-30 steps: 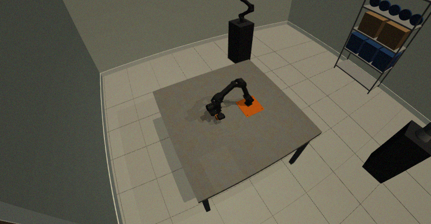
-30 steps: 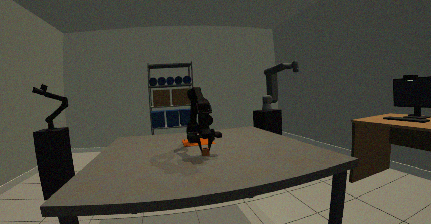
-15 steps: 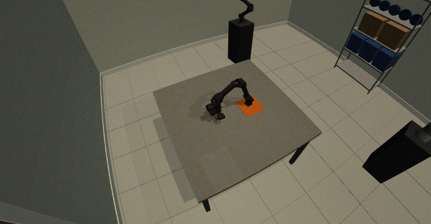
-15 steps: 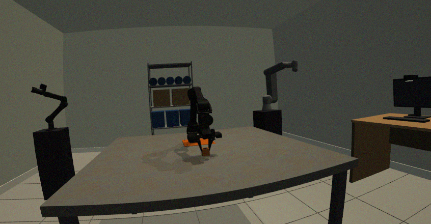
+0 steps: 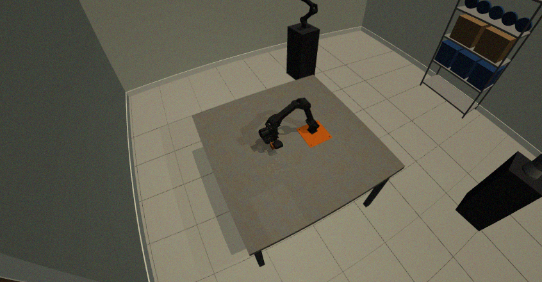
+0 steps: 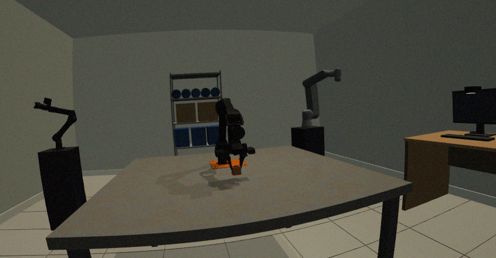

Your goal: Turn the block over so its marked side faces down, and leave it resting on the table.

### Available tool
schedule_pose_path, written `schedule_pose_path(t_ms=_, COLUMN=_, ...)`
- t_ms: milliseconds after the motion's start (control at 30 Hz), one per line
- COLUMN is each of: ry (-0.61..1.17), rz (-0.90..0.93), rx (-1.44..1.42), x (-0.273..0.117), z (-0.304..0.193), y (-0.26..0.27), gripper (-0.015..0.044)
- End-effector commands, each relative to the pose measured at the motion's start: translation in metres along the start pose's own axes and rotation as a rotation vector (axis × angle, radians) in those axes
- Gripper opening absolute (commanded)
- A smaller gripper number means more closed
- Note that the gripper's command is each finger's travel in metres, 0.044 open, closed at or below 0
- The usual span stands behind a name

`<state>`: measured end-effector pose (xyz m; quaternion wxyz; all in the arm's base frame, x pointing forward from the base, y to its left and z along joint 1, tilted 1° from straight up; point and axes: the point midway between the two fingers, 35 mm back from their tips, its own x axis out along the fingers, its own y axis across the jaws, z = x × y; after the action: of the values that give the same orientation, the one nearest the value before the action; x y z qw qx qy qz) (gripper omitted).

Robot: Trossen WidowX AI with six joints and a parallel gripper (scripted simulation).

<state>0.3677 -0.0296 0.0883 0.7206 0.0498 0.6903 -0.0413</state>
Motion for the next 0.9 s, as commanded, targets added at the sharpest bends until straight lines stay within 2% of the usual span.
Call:
schedule_pose_path(t_ms=0, ry=-0.055, rz=0.0, rx=-0.001, x=-0.0028, z=0.0004, y=0.0002, gripper=0.0)
schedule_pose_path(t_ms=867, ry=-0.439, rz=0.0, rx=-0.003, x=0.0038, z=-0.003, y=0.0003, gripper=0.0)
